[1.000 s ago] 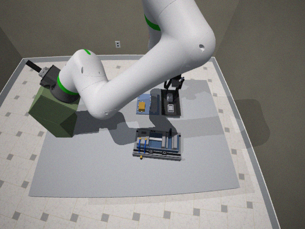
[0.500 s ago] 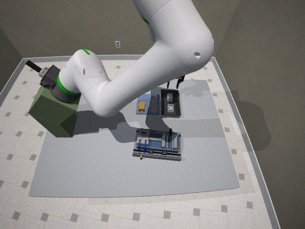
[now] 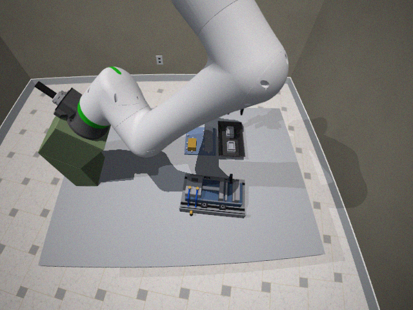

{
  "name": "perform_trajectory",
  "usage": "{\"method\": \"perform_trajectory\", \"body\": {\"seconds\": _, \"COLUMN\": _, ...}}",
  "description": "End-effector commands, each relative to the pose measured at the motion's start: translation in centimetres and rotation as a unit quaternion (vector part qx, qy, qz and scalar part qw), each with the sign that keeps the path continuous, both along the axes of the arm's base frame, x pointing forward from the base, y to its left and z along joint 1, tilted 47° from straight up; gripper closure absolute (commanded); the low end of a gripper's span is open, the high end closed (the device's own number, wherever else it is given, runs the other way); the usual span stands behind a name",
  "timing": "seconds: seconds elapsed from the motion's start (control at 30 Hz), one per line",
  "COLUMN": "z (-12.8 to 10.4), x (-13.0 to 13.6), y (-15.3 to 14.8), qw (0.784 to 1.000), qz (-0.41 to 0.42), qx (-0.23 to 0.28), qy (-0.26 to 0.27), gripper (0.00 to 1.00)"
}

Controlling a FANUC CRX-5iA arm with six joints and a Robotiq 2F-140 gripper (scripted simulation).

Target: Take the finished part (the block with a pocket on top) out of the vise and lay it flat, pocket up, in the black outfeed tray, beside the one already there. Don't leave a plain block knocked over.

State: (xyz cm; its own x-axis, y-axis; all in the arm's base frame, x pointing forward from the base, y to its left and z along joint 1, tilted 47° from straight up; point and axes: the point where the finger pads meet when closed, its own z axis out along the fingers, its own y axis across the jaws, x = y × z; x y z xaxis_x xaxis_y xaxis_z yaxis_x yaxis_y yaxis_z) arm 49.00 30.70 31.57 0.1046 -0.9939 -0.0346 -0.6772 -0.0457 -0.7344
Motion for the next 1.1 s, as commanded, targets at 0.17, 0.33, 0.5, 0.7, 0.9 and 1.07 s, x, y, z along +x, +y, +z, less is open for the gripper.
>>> {"method": "perform_trajectory", "body": {"seconds": 0.17, "z": 0.11, "x": -0.02, "y": 0.03, "qw": 1.0, "qz": 0.0, "qx": 0.0, "qy": -0.001, "gripper": 0.9}}
{"method": "perform_trajectory", "body": {"seconds": 0.33, "z": 0.11, "x": -0.02, "y": 0.03, "qw": 1.0, "qz": 0.0, "qx": 0.0, "qy": -0.001, "gripper": 0.9}}
{"method": "perform_trajectory", "body": {"seconds": 0.5, "z": 0.11, "x": -0.02, "y": 0.03, "qw": 1.0, "qz": 0.0, "qx": 0.0, "qy": -0.001, "gripper": 0.9}}
{"method": "perform_trajectory", "body": {"seconds": 0.7, "z": 0.11, "x": -0.02, "y": 0.03, "qw": 1.0, "qz": 0.0, "qx": 0.0, "qy": -0.001, "gripper": 0.9}}
{"method": "perform_trajectory", "body": {"seconds": 0.9, "z": 0.11, "x": -0.02, "y": 0.03, "qw": 1.0, "qz": 0.0, "qx": 0.0, "qy": -0.001, "gripper": 0.9}}
{"method": "perform_trajectory", "body": {"seconds": 1.07, "z": 0.11, "x": -0.02, "y": 0.03, "qw": 1.0, "qz": 0.0, "qx": 0.0, "qy": -0.001, "gripper": 0.9}}
